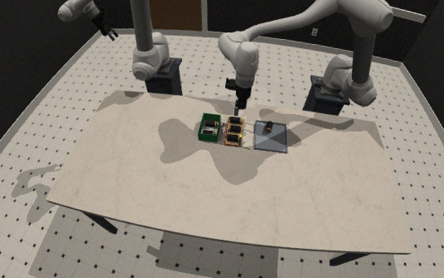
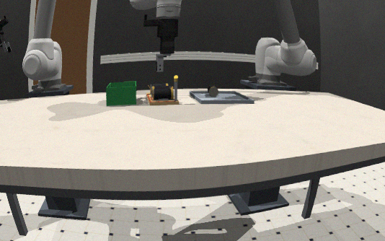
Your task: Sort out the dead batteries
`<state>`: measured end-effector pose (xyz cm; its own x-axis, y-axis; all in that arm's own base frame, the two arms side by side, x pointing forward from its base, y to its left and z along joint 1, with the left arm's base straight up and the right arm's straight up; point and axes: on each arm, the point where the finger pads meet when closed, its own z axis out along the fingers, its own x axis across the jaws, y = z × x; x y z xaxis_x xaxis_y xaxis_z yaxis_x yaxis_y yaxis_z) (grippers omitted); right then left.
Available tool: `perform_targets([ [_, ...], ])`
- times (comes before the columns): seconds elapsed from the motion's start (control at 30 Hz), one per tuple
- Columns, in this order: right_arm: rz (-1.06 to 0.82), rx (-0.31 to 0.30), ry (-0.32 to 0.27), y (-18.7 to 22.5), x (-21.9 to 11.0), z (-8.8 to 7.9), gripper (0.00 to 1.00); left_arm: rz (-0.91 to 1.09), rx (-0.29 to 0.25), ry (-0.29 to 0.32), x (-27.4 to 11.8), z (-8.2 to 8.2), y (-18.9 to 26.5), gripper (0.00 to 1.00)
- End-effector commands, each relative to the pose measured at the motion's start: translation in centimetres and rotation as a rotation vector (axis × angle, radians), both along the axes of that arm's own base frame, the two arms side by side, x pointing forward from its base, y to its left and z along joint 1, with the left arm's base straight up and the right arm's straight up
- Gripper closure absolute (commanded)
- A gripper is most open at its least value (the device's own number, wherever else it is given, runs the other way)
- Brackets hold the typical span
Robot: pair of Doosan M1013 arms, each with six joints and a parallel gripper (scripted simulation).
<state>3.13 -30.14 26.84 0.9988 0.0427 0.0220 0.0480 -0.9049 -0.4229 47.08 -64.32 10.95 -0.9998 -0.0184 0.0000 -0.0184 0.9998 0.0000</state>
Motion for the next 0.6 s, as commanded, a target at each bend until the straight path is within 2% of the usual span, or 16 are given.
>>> perform_targets([
  [0.0, 0.0, -0.001, 0.0, 0.0, 0.0, 0.0, 0.0, 0.0, -0.002, -0.001, 0.0, 0.1, 0.0, 0.1],
  [0.2, 0.0, -0.001, 0.0, 0.0, 0.0, 0.0, 0.0, 0.0, -0.002, -0.001, 0.0, 0.2, 0.0, 0.1],
  [0.27, 0.0, -0.001, 0.0, 0.0, 0.0, 0.0, 0.0, 0.0, -0.002, -0.001, 0.0, 1.2, 0.0, 0.1],
  [0.4, 0.0, -0.001, 0.0, 0.0, 0.0, 0.0, 0.0, 0.0, -0.002, -0.001, 0.0, 4.8, 0.0, 0.1],
  [0.57, 0.0, -0.001, 0.0, 0.0, 0.0, 0.0, 0.0, 0.0, -0.002, -0.001, 0.0, 5.2, 0.0, 0.1],
])
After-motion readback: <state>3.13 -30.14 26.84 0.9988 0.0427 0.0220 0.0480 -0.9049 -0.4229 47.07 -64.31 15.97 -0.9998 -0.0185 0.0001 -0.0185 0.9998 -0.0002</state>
